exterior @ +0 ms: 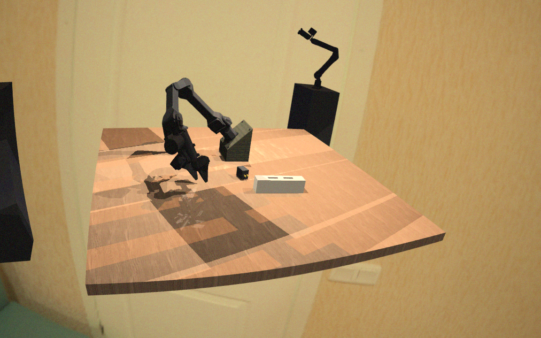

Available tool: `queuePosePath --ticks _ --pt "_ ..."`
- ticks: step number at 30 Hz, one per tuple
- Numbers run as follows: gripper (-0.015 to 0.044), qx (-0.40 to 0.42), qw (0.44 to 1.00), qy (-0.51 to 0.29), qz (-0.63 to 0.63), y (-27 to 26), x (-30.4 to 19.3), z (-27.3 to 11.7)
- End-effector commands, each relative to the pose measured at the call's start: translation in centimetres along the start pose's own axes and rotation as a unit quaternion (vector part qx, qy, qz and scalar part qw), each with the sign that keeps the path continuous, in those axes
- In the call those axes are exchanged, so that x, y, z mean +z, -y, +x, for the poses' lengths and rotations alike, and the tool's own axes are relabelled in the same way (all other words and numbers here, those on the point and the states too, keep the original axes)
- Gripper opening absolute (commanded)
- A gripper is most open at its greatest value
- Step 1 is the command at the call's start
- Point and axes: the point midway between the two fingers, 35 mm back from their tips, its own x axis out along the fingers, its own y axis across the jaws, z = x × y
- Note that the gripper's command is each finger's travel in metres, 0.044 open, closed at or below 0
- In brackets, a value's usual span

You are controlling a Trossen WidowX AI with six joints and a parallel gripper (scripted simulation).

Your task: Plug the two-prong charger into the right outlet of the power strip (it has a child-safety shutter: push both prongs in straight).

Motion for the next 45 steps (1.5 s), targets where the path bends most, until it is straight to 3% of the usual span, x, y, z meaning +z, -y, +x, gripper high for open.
queuePosePath --ticks 1,23,45 --pt "0.0440 -0.022 0.999 -0.013 -0.046 -0.4 -2.0 0.9" --pt "0.0440 -0.108 0.962 -0.053 -0.247 -1.4 -11.8 3.3" --pt "0.0440 -0.198 0.855 -0.044 -0.477 -0.2 -18.9 3.9"
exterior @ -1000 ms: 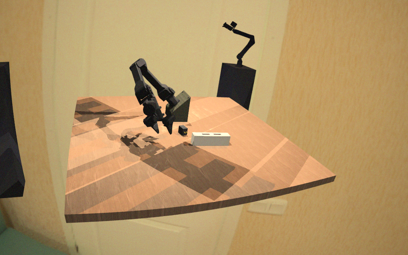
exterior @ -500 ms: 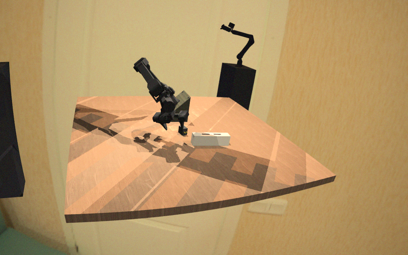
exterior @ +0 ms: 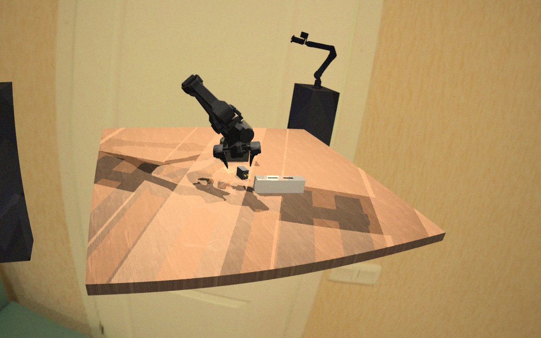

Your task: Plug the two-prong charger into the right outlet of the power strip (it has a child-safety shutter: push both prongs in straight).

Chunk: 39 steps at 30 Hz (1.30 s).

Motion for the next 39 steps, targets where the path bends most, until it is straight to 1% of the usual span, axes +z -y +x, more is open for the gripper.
queuePosePath --ticks 1,19,26,39 --pt "0.0440 -0.028 0.998 0.000 -0.054 -0.7 -1.2 0.2" --pt "0.0440 -0.129 0.961 0.021 -0.244 -2.8 -4.7 0.1" --pt "0.0440 -0.130 0.960 0.021 -0.246 -2.8 -4.7 0.2" --pt "0.0440 -0.130 0.960 0.022 -0.246 -2.5 -4.5 1.8"
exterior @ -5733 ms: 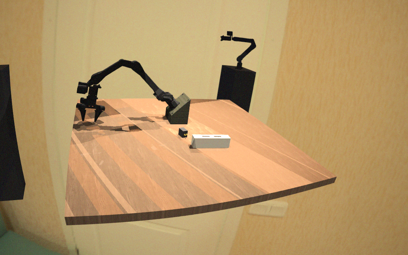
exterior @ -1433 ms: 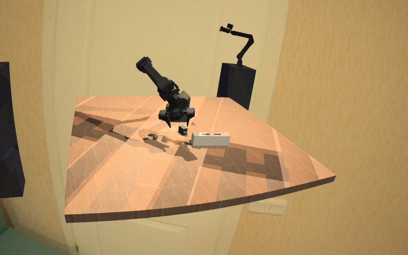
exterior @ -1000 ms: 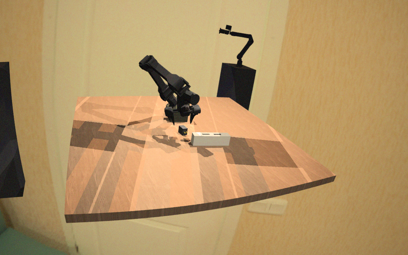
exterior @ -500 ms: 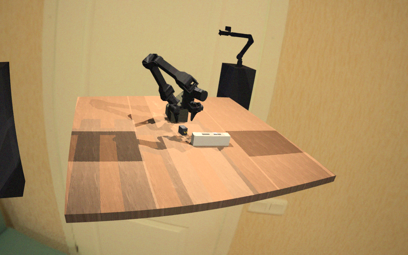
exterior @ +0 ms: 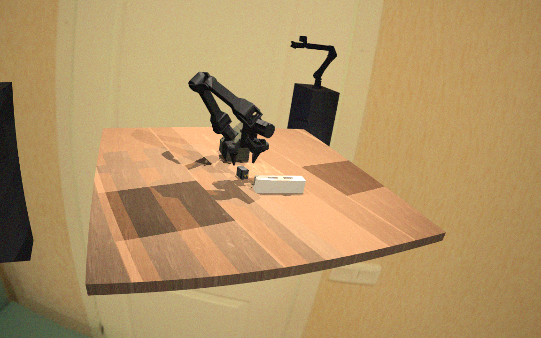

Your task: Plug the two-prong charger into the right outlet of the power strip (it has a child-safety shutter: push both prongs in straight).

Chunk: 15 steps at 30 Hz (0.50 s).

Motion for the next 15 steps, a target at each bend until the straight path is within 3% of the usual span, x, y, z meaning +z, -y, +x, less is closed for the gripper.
queuePosePath --ticks 1,15 --pt "0.0440 -0.002 1.000 -0.001 -0.003 0.0 0.0 0.6" --pt "0.0440 -0.002 1.000 -0.001 -0.003 0.0 0.2 2.8"
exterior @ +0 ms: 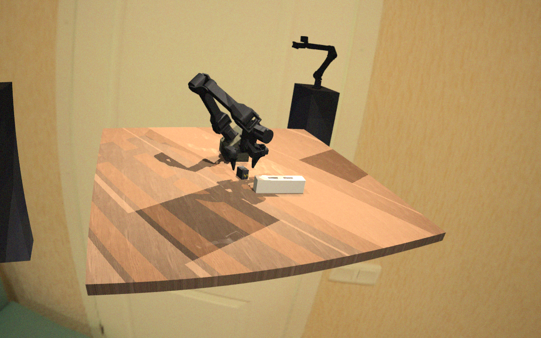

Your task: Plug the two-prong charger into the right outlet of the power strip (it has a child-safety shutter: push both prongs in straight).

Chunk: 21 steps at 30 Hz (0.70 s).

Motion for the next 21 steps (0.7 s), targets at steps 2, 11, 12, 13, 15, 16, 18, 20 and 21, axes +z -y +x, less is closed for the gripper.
queuePosePath --ticks 2,11,12,13,15,16,18,20,21 --pt "0.0440 -0.003 1.000 -0.002 -0.004 0.0 -0.1 1.0" --pt "0.0440 -0.004 1.000 -0.003 -0.003 0.1 -0.1 2.5" --pt "0.0440 -0.004 1.000 -0.003 -0.003 0.1 -0.1 2.6" --pt "0.0440 -0.004 1.000 -0.003 -0.003 0.1 -0.1 2.8" --pt "0.0440 -0.004 1.000 -0.003 -0.003 0.1 -0.1 2.9" --pt "0.0440 -0.004 1.000 -0.003 -0.003 0.1 -0.1 2.9" --pt "0.0414 -0.001 1.000 -0.002 0.000 0.1 0.0 2.6" --pt "0.0361 -0.001 1.000 -0.002 0.000 0.1 0.0 2.6" --pt "0.0335 -0.001 1.000 -0.002 0.000 0.1 0.0 2.6"
